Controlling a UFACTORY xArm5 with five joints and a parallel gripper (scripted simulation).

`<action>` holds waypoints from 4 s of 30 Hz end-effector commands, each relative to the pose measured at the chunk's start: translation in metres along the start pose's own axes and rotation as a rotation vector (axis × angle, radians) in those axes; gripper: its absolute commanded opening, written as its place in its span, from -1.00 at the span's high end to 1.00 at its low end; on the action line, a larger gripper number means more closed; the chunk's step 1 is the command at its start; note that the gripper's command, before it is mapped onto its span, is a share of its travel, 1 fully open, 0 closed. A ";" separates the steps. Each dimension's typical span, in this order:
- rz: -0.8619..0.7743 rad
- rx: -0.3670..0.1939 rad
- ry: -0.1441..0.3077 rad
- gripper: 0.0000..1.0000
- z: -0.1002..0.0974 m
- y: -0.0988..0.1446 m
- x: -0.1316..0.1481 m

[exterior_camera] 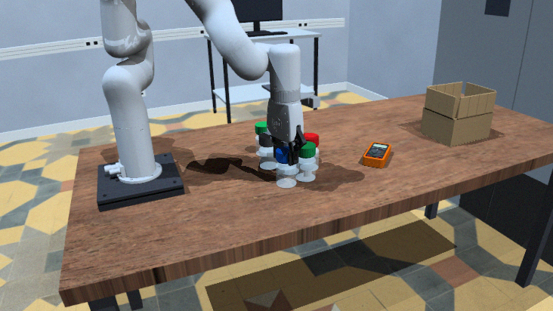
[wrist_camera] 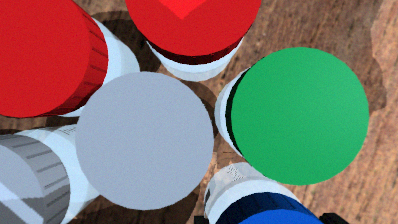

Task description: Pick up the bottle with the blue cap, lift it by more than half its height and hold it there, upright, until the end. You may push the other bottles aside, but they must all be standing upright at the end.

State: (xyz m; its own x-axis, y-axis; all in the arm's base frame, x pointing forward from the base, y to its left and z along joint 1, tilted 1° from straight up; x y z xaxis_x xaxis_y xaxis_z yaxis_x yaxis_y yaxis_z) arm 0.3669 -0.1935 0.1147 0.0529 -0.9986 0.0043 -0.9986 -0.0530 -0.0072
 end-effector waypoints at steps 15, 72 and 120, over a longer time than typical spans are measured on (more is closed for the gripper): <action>0.000 0.003 0.002 1.00 -0.001 -0.001 0.001; 0.000 0.003 0.003 1.00 -0.007 -0.001 0.000; 0.000 -0.001 0.010 1.00 -0.060 -0.001 0.000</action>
State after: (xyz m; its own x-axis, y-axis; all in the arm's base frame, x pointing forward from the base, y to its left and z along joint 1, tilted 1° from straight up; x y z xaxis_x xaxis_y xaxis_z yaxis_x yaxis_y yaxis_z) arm 0.3665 -0.1928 0.1709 0.0529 -0.9986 0.0046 -0.9986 -0.0529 -0.0076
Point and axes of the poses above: the point where the finger pads meet when closed, its own z axis out along the fingers, its own x axis across the jaws, y = z × x, the point moved 5 cm from there along -z, back along the fingers, and after that the axes turned 10 degrees about z, right-handed, at the moved point
